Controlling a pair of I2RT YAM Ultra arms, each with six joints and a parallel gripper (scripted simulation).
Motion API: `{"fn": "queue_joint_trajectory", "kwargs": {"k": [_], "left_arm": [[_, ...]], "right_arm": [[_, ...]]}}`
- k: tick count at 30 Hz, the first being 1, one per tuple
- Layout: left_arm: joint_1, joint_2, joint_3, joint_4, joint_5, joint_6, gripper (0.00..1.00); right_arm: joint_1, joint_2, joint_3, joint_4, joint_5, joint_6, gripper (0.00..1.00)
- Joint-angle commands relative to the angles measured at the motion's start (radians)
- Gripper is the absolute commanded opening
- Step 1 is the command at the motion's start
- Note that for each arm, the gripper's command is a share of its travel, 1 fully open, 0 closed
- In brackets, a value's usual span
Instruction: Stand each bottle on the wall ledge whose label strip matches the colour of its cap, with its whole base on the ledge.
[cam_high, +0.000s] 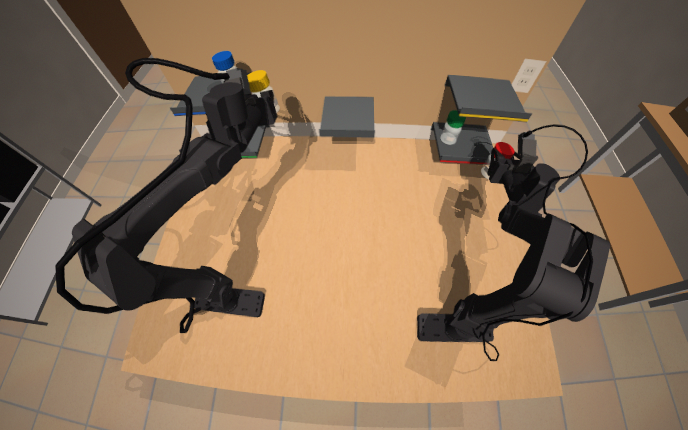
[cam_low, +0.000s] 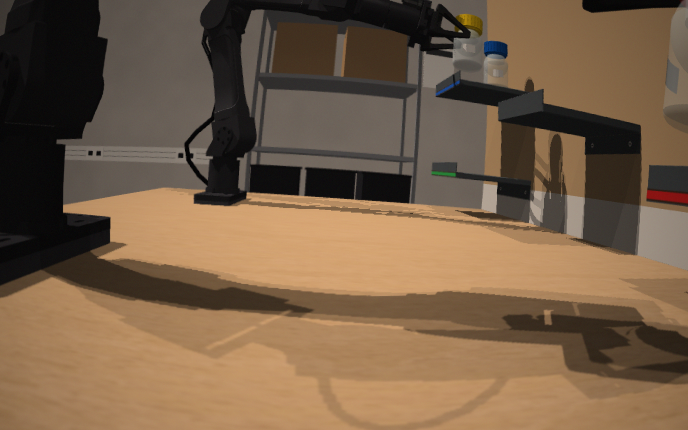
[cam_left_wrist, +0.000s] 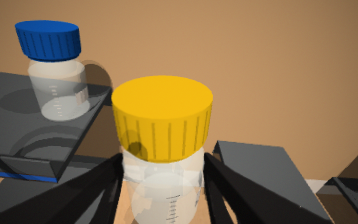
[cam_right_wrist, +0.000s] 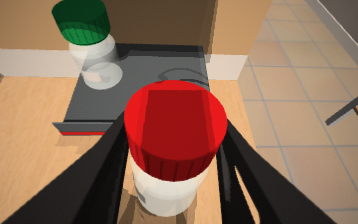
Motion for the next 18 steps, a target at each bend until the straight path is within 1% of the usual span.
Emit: {"fn": "queue_joint_trajectory", "kwargs": {"k": [1,6,8,9,11,15,18], "left_arm": [[-0.115,0.086,0.091,0.053,-0.228,-0.033,0.49],[-0.268,0.218,0.166,0.054,-0.404,-0.059,0.49],[-0.268,0.218,0.166,0.054,-0.404,-0.059,0.49],[-0.306,0.259,0.194,0.050,-0.457,-0.066,0.49],[-0.356,0.301,0.216,0.052,-0.509,-0.074,0.49],[-0.427,0.369,0.259,0.053,-0.586,-0.082,0.49],[-0.483,0.412,0.284,0.053,-0.627,-0.095,0.49]], "right_arm": [[0.016,0.018,0.000,0.120,-0.007,0.010,0.50],[0.042,-0.012,-0.048,0.201,0.113,0.027,0.50],[0.042,-0.012,-0.048,0.201,0.113,0.027,0.50],[0.054,-0.011,-0.064,0.225,0.141,0.024,0.50],[0.068,-0.013,-0.083,0.242,0.164,0.022,0.50],[0.082,-0.010,-0.098,0.241,0.164,0.020,0.50],[0.086,0.002,-0.075,0.242,0.177,0.020,0.50]]}}
